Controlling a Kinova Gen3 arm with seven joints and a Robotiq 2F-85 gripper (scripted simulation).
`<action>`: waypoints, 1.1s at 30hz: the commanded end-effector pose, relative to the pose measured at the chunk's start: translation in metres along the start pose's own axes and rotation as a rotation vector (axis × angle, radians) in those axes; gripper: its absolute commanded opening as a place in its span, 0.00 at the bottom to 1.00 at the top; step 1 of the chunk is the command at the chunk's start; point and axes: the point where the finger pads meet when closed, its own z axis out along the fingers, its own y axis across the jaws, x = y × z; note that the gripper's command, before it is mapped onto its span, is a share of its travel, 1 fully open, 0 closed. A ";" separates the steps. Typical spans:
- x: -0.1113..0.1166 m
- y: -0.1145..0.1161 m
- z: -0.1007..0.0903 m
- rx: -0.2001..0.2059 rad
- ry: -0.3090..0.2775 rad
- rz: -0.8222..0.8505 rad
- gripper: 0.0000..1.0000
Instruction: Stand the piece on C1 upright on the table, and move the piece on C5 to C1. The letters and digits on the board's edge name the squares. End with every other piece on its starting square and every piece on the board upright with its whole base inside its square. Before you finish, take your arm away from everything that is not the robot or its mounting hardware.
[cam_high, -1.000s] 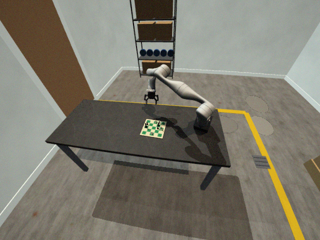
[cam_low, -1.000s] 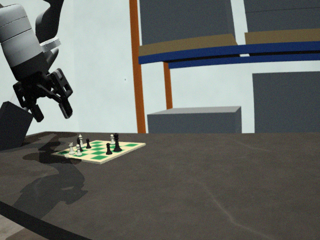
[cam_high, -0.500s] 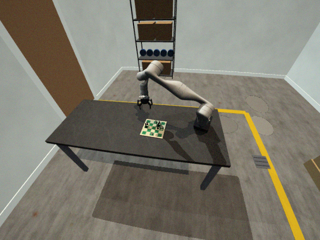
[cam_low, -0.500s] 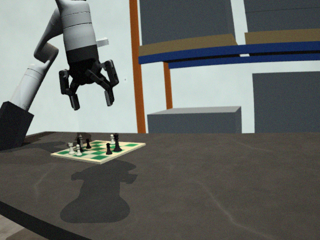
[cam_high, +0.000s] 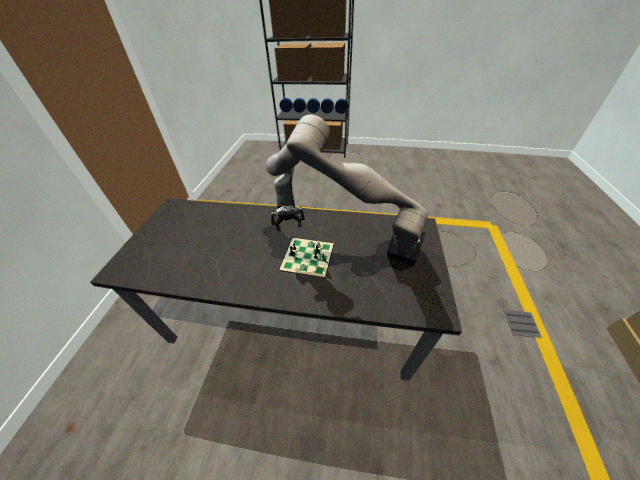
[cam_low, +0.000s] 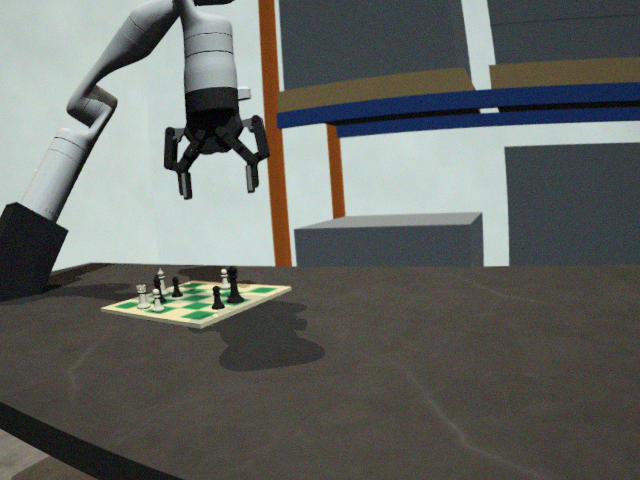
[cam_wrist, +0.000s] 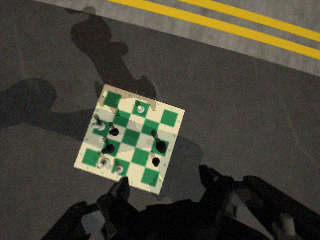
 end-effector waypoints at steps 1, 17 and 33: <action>0.012 0.006 -0.008 -0.005 -0.021 -0.025 1.00; 0.018 0.005 -0.009 -0.002 -0.036 -0.036 1.00; 0.017 0.004 0.020 0.010 -0.039 -0.034 1.00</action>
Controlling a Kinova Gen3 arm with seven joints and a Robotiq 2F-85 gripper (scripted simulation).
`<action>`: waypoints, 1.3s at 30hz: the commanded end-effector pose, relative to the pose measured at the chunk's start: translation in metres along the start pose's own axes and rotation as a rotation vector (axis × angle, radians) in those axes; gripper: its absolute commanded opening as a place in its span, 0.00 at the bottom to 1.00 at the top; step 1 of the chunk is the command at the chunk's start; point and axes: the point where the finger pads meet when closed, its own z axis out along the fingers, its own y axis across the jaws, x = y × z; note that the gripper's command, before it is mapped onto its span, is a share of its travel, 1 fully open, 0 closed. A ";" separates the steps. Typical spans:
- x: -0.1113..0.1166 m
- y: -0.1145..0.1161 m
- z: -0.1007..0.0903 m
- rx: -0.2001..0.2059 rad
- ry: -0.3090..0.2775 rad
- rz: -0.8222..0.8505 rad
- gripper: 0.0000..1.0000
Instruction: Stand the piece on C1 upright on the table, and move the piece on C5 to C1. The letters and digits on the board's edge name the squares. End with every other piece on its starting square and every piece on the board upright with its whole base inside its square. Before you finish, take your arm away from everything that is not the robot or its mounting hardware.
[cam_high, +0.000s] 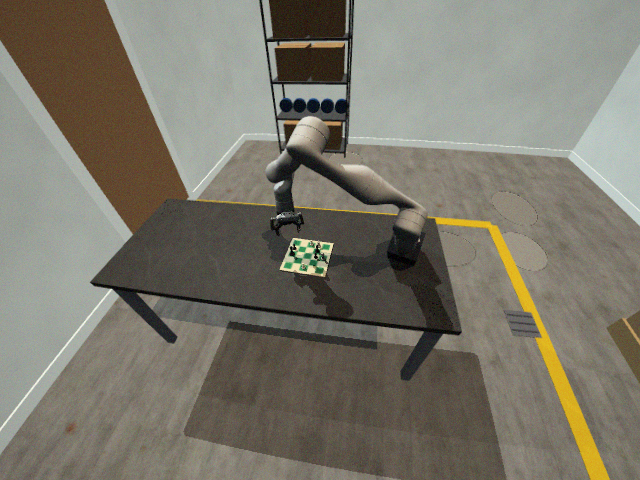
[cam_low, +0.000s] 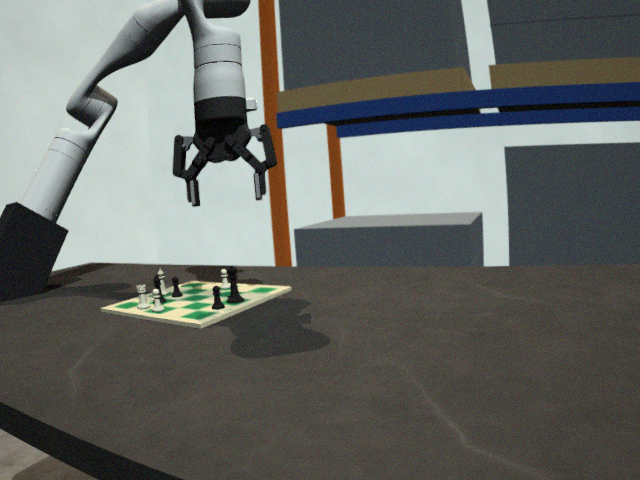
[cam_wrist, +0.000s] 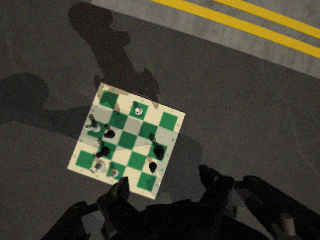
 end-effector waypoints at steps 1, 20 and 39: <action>0.003 -0.003 0.012 0.013 0.009 0.001 1.00; 0.003 -0.003 0.015 0.014 0.009 0.001 0.41; 0.003 -0.003 0.015 0.014 0.009 0.001 0.41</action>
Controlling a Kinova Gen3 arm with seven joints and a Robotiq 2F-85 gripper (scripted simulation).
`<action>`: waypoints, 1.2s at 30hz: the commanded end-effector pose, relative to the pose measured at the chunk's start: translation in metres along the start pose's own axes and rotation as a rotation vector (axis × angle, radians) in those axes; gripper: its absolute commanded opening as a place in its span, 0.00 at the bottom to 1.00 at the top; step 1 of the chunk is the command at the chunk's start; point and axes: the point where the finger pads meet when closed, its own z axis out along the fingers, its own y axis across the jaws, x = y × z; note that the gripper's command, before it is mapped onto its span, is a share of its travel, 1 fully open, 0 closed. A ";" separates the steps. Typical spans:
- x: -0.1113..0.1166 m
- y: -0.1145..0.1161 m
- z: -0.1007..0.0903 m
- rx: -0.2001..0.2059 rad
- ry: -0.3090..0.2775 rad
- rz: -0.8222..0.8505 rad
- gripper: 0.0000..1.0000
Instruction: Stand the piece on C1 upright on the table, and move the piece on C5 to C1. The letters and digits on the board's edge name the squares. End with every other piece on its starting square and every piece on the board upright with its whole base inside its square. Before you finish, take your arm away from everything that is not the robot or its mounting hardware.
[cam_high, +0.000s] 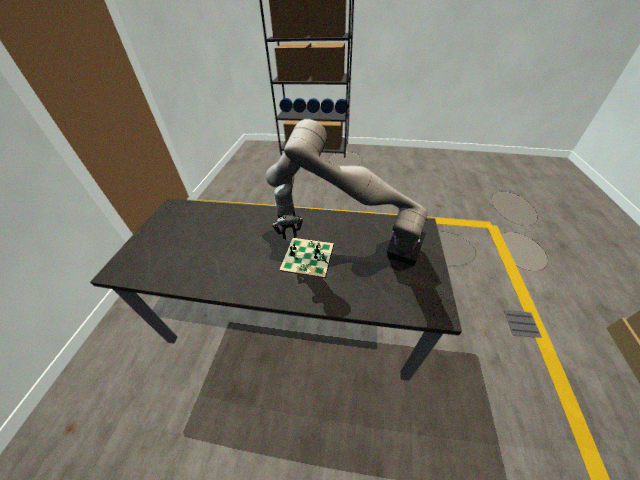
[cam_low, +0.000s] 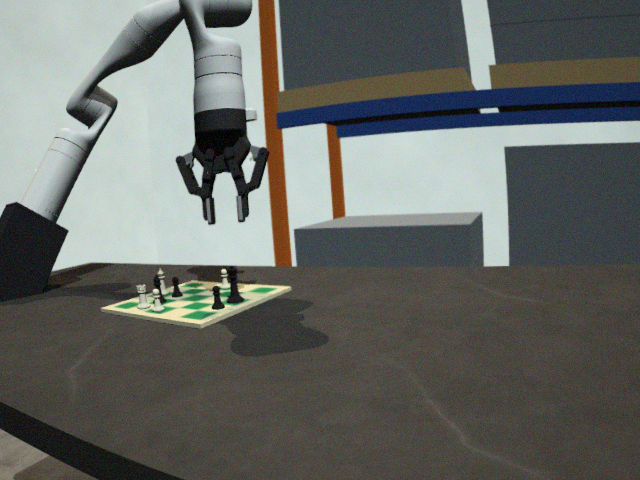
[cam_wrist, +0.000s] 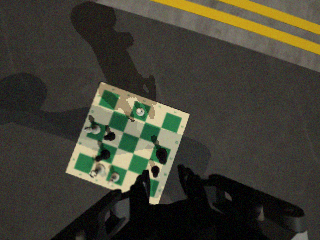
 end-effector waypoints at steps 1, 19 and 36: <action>-0.001 0.000 -0.001 -0.001 -0.002 0.000 0.41; -0.001 0.001 0.008 -0.003 -0.001 0.000 0.41; -0.001 0.001 0.031 -0.003 -0.001 0.000 0.41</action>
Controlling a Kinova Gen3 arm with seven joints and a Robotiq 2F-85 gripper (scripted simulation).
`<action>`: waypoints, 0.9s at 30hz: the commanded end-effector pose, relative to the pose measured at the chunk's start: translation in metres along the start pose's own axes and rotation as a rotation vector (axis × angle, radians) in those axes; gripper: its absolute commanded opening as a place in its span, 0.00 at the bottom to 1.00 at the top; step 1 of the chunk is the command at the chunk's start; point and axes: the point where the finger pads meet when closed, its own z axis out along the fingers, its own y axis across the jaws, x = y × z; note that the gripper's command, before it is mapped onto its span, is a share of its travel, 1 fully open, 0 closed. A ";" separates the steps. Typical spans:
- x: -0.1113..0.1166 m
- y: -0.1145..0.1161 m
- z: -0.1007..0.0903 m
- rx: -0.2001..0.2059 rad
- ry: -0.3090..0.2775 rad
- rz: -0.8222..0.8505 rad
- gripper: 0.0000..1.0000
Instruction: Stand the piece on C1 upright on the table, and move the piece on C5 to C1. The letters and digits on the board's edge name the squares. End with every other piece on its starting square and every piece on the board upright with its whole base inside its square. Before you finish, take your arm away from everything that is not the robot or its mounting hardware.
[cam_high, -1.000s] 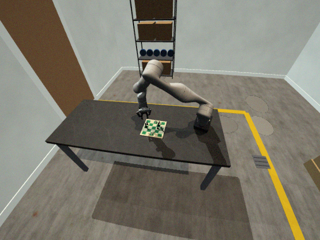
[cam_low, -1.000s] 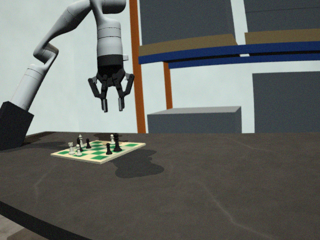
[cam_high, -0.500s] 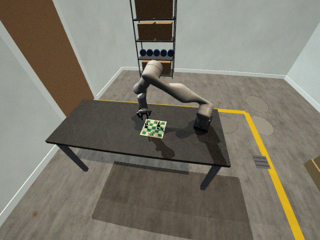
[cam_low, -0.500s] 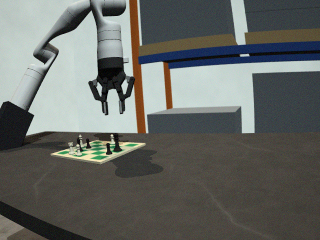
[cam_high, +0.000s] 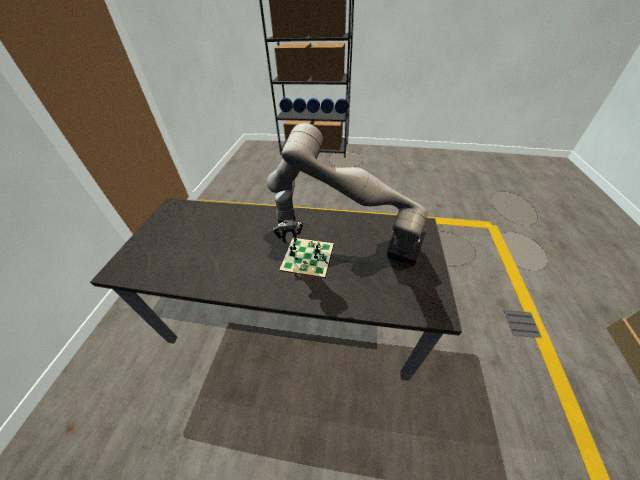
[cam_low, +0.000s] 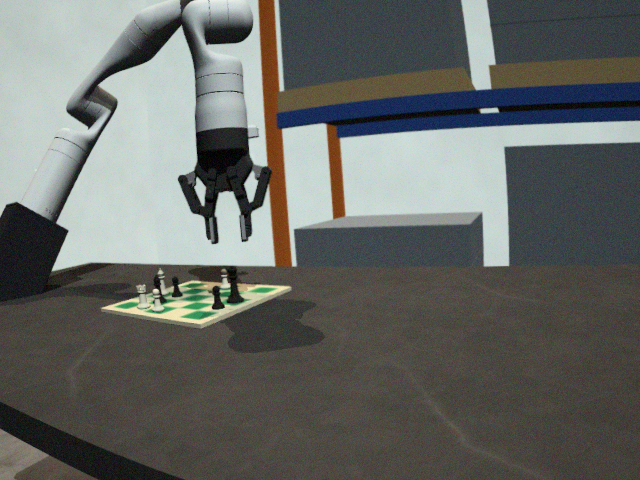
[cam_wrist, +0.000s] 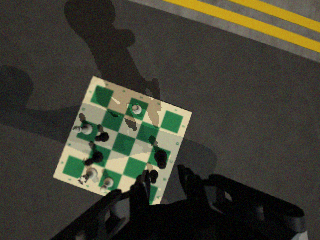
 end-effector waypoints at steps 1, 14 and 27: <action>0.000 -0.001 0.006 0.003 0.003 0.001 0.41; 0.000 -0.001 0.020 0.003 0.003 0.001 0.41; 0.000 -0.001 0.024 0.003 0.003 0.001 0.41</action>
